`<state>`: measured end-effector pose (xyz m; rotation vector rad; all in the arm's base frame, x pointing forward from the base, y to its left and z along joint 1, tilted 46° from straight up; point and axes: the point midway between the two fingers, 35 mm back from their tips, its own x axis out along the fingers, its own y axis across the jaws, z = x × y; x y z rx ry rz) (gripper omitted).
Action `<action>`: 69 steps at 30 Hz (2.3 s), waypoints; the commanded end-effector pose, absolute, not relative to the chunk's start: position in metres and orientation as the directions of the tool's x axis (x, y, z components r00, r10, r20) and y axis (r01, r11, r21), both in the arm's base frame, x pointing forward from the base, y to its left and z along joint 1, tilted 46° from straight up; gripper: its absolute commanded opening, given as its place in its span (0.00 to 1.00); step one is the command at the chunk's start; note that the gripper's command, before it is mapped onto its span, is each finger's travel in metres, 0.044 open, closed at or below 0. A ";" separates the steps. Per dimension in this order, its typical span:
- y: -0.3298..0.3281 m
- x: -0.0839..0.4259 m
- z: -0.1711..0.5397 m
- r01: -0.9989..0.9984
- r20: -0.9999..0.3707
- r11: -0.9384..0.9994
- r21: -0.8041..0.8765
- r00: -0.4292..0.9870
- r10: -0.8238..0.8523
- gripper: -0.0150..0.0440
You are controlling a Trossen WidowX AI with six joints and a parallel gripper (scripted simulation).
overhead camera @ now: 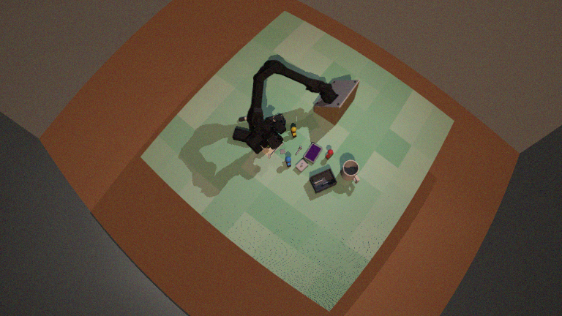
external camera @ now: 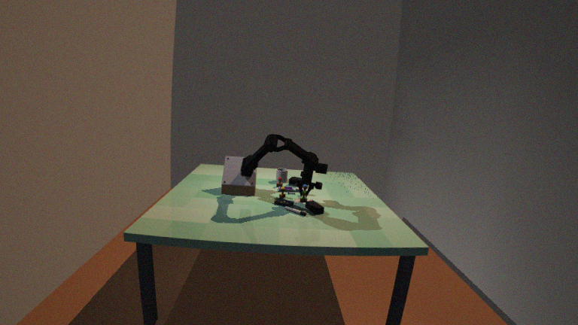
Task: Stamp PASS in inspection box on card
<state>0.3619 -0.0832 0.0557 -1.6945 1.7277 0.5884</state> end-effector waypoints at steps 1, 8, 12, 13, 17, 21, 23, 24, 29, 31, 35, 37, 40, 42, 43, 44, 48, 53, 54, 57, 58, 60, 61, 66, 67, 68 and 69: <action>-0.087 0.362 0.055 -0.990 -0.706 0.074 -0.121 0.033 -0.708 0.25; -0.086 0.362 0.055 -0.990 -0.706 0.074 -0.121 0.033 -0.708 0.25; -0.085 0.362 0.056 -0.990 -0.706 0.074 -0.121 0.033 -0.707 0.25; -0.085 0.362 0.056 -0.990 -0.706 0.074 -0.121 0.033 -0.707 0.25; -0.083 0.362 0.058 -0.990 -0.706 0.074 -0.121 0.033 -0.707 0.25; -0.082 0.362 0.059 -0.990 -0.706 0.074 -0.121 0.033 -0.707 0.25; -0.081 0.361 0.060 -0.990 -0.706 0.074 -0.121 0.033 -0.707 0.25; -0.081 0.361 0.060 -0.990 -0.706 0.074 -0.121 0.033 -0.707 0.25; -0.079 0.361 0.062 -0.990 -0.706 0.074 -0.121 0.033 -0.707 0.25; -0.078 0.361 0.062 -0.990 -0.706 0.074 -0.121 0.033 -0.707 0.25; -0.076 0.361 0.064 -0.990 -0.707 0.074 -0.120 0.033 -0.707 0.25; -0.074 0.361 0.066 -0.990 -0.707 0.074 -0.120 0.033 -0.707 0.25; -0.070 0.360 0.070 -0.990 -0.707 0.074 -0.120 0.033 -0.706 0.25; -0.068 0.360 0.072 -0.990 -0.708 0.074 -0.120 0.034 -0.706 0.25; -0.067 0.360 0.073 -0.990 -0.708 0.074 -0.120 0.034 -0.706 0.25; -0.065 0.360 0.074 -0.990 -0.708 0.074 -0.120 0.034 -0.706 0.25; -0.061 0.359 0.078 -0.990 -0.708 0.074 -0.120 0.033 -0.705 0.25; -0.055 0.358 0.084 -0.990 -0.709 0.074 -0.120 0.033 -0.705 0.25; -0.054 0.358 0.085 -0.990 -0.709 0.074 -0.120 0.033 -0.705 0.25; -0.050 0.358 0.088 -0.990 -0.709 0.074 -0.120 0.033 -0.705 0.25; -0.049 0.357 0.089 -0.990 -0.709 0.074 -0.120 0.033 -0.705 0.25; -0.047 0.357 0.091 -0.990 -0.709 0.074 -0.120 0.033 -0.705 0.25; -0.046 0.356 0.093 -0.990 -0.709 0.074 -0.120 0.033 -0.705 0.25; -0.040 0.355 0.098 -0.990 -0.709 0.074 -0.120 0.033 -0.705 0.25; -0.039 0.355 0.099 -0.990 -0.708 0.074 -0.120 0.033 -0.705 0.25; -0.038 0.354 0.101 -0.990 -0.708 0.074 -0.120 0.033 -0.705 0.25; -0.037 0.354 0.102 -0.990 -0.708 0.074 -0.120 0.033 -0.705 0.25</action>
